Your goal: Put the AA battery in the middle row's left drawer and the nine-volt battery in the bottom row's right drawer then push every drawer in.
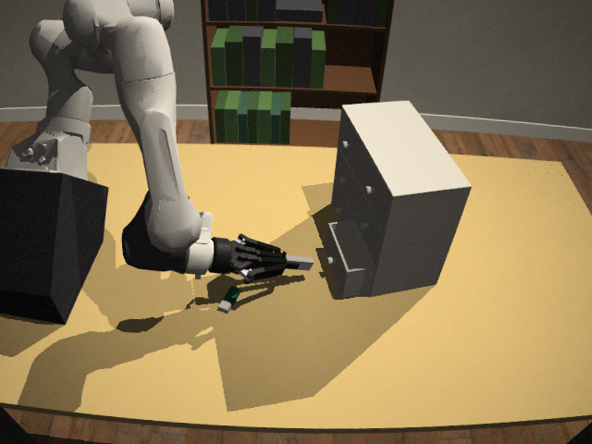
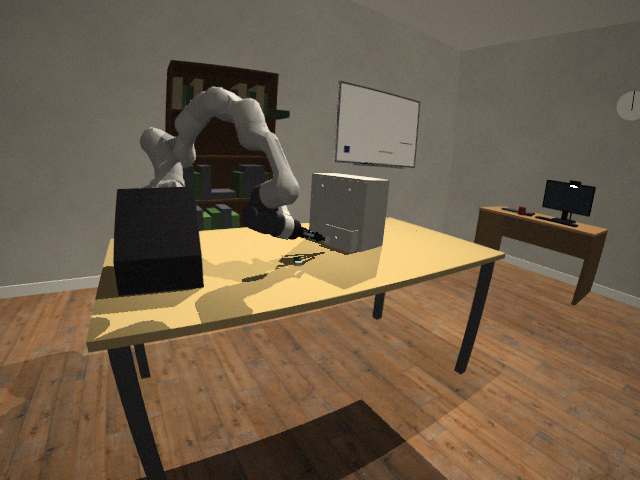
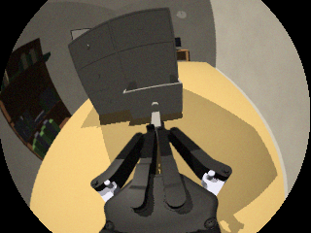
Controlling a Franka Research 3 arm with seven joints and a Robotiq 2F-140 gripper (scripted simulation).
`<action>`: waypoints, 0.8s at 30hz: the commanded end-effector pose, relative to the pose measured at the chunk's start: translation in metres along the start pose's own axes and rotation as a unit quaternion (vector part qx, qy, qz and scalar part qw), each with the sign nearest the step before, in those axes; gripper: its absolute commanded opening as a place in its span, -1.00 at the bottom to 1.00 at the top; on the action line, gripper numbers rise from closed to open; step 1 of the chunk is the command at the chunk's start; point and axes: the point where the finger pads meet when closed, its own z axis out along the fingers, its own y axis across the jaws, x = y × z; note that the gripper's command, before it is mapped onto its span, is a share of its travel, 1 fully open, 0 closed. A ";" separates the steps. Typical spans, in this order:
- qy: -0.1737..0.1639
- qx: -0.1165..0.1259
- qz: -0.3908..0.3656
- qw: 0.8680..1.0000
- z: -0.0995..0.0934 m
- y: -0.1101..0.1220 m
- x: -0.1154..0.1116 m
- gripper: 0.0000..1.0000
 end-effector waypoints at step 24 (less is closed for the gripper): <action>-0.001 -0.001 -0.002 1.000 0.020 0.001 0.006 -1.00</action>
